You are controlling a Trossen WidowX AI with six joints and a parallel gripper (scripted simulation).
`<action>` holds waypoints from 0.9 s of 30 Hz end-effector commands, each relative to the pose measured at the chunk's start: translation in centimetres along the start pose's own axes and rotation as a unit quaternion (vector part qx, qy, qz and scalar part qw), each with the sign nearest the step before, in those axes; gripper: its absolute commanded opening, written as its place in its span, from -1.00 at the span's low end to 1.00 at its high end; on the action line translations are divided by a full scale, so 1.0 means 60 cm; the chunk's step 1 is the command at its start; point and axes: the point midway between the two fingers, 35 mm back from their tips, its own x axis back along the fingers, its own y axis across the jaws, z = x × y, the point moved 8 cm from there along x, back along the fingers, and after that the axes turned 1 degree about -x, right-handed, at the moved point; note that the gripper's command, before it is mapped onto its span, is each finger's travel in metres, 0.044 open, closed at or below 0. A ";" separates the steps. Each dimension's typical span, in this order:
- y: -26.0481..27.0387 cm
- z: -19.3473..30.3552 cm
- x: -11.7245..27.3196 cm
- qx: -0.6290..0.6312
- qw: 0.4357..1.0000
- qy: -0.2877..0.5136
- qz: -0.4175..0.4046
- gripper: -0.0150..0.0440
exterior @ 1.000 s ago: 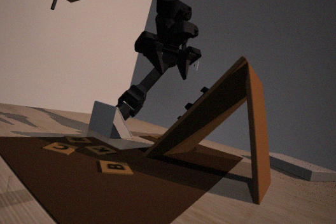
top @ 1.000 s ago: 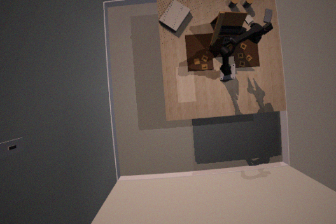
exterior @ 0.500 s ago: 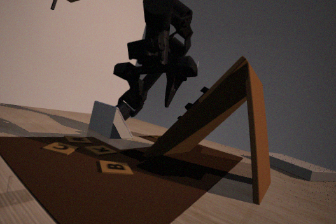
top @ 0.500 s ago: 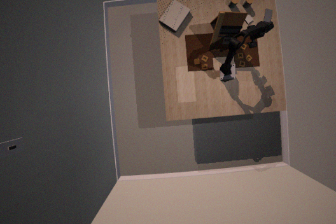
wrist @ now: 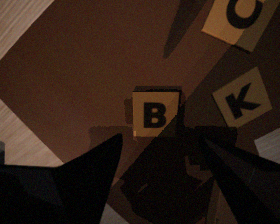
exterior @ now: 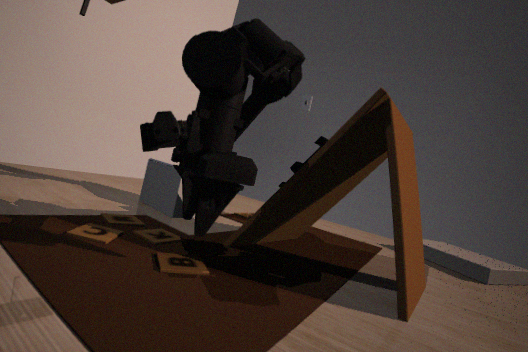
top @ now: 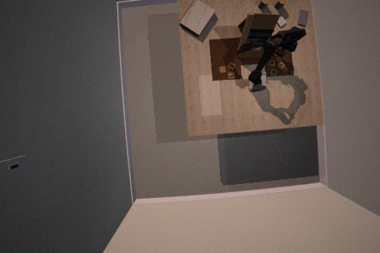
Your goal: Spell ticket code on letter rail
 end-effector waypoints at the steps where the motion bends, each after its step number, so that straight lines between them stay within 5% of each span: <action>1: 0.002 -0.003 0.002 -0.009 1.000 -0.005 -0.003 0.66; 11: 0.002 -0.004 -0.052 -0.009 1.000 -0.004 -0.003 0.66; 27: 0.000 -0.005 -0.054 -0.009 1.000 -0.004 -0.003 0.66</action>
